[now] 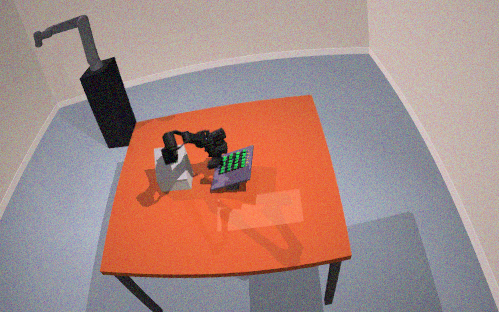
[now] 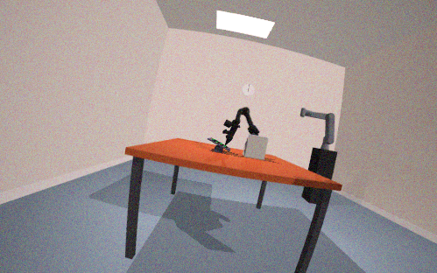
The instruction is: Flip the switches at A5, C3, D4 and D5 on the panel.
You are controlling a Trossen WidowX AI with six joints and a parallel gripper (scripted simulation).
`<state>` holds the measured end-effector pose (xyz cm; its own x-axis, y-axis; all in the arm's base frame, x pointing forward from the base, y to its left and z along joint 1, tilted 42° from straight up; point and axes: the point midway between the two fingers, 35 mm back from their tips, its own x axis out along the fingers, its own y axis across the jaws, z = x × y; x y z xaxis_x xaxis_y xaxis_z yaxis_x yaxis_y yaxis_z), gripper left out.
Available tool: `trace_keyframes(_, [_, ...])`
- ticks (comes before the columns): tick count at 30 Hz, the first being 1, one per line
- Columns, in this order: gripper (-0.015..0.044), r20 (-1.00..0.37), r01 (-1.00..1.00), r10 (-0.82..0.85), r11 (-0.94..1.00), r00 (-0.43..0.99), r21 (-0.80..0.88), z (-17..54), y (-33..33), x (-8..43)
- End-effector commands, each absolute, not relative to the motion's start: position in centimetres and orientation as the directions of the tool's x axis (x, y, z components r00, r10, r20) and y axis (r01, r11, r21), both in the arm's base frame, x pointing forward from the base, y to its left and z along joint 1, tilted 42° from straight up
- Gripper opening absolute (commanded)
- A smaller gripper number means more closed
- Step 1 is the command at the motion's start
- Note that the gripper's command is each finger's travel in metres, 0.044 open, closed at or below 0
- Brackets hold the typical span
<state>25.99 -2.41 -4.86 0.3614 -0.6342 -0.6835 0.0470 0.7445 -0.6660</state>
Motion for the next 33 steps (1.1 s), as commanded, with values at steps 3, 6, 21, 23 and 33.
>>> trace_keyframes(3, [0.0, -0.686, 0.04, -0.632, 0.746, 0.361, -0.665, -4.99, -2.43, 26.0])
trace_keyframes(6, [0.0, -0.686, 0.04, -0.632, 0.746, 0.361, -0.665, -5.01, -2.46, 26.01])
trace_keyframes(21, [0.0, -0.686, 0.04, -0.632, 0.745, 0.361, -0.665, -5.15, -2.59, 26.09])
trace_keyframes(23, [0.0, -0.686, 0.04, -0.632, 0.745, 0.361, -0.665, -5.17, -2.61, 26.1])
trace_keyframes(33, [0.0, -0.686, 0.04, -0.632, 0.745, 0.361, -0.665, -5.26, -2.69, 26.15])
